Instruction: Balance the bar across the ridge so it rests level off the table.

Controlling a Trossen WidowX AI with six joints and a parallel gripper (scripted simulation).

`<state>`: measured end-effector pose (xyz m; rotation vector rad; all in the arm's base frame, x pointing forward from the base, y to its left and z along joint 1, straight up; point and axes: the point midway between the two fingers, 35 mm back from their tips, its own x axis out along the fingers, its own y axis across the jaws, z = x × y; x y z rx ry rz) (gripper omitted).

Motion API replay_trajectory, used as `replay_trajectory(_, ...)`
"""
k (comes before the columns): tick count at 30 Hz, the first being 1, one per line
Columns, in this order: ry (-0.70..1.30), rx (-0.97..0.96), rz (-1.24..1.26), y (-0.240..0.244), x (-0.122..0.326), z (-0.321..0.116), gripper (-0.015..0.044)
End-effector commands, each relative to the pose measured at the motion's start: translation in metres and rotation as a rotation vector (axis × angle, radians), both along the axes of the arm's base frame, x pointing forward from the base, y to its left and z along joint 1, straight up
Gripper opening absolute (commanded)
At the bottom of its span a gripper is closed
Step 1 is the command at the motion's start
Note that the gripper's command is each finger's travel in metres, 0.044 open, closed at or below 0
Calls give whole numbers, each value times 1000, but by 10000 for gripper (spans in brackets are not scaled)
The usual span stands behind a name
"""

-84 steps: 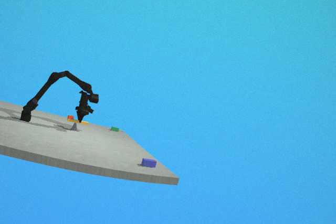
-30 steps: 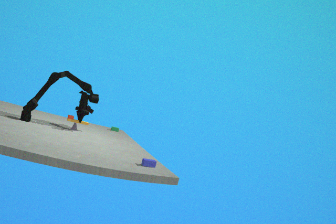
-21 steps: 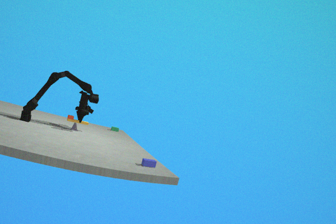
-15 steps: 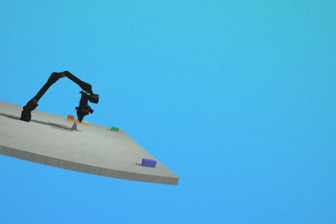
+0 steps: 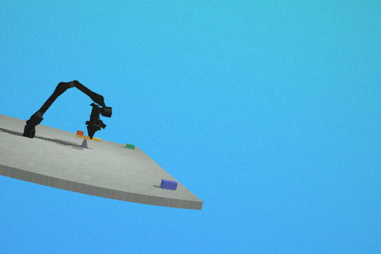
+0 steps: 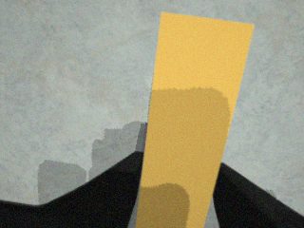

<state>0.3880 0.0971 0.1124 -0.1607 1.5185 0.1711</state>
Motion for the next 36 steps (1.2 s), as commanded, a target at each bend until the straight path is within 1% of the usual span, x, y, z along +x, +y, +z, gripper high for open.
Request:
replay_trajectory(1, 1, 0, 0, 0, 0, 0, 173)
replay_trajectory(3, 1, 0, 0, 0, 0, 0, 173)
replay_trajectory(4, 1, 0, 0, 0, 0, 0, 185)
replay_trajectory(15, 1, 0, 0, 0, 0, 0, 185)
replay_trajectory(24, 1, 0, 0, 0, 0, 0, 421)
replay_trajectory(25, 1, 0, 0, 0, 0, 0, 440)
replay_trajectory(29, -4, 1, 0, 0, 1, 8, 440)
replay_trajectory(36, -56, 14, 0, -1, -4, 92, 440)
